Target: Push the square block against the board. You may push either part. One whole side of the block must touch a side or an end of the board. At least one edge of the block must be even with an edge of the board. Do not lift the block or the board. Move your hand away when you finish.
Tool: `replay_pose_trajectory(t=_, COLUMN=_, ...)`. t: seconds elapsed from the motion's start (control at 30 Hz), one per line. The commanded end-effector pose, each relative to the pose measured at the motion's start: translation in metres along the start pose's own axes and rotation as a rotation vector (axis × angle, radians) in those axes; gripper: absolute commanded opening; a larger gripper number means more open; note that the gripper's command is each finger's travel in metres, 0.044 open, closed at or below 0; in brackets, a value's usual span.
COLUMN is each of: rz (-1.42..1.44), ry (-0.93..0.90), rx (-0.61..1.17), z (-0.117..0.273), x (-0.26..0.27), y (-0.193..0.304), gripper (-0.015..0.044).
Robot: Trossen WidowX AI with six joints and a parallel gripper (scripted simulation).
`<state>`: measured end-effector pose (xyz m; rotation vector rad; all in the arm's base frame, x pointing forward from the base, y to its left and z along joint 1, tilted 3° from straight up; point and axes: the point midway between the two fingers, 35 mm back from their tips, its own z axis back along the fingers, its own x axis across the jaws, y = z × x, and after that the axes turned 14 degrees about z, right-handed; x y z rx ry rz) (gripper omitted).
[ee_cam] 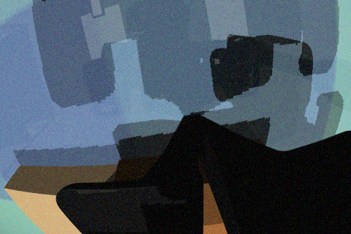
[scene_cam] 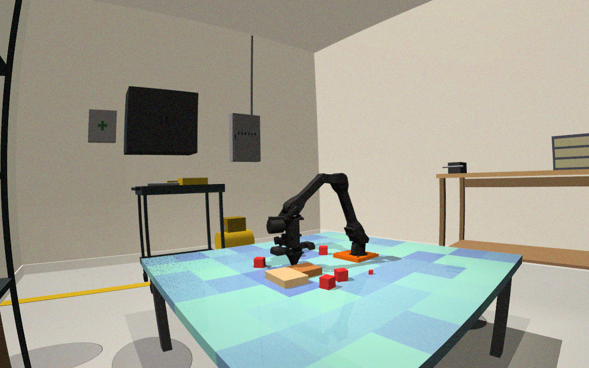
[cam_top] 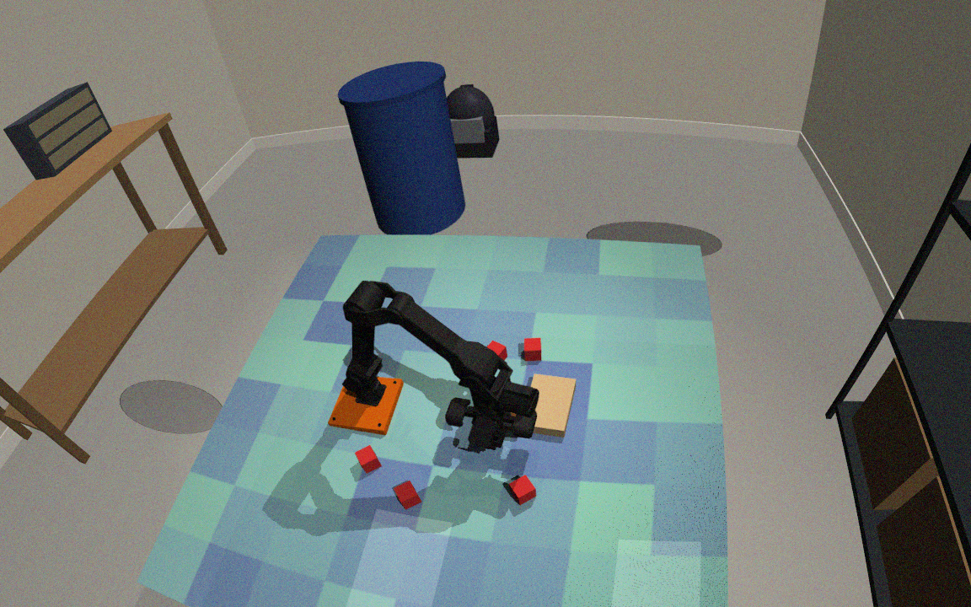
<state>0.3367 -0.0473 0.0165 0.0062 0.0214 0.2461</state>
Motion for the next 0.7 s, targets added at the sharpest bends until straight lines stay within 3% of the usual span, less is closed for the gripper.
replay_pose_trajectory(t=0.0, rz=-0.007, ry=0.0, rx=-0.003, z=-0.002, x=0.0, y=0.002, gripper=0.0)
replay_pose_trajectory(t=0.67, rz=-0.007, ry=-0.001, rx=-0.002, z=-0.002, x=0.004, y=0.016, gripper=0.0)
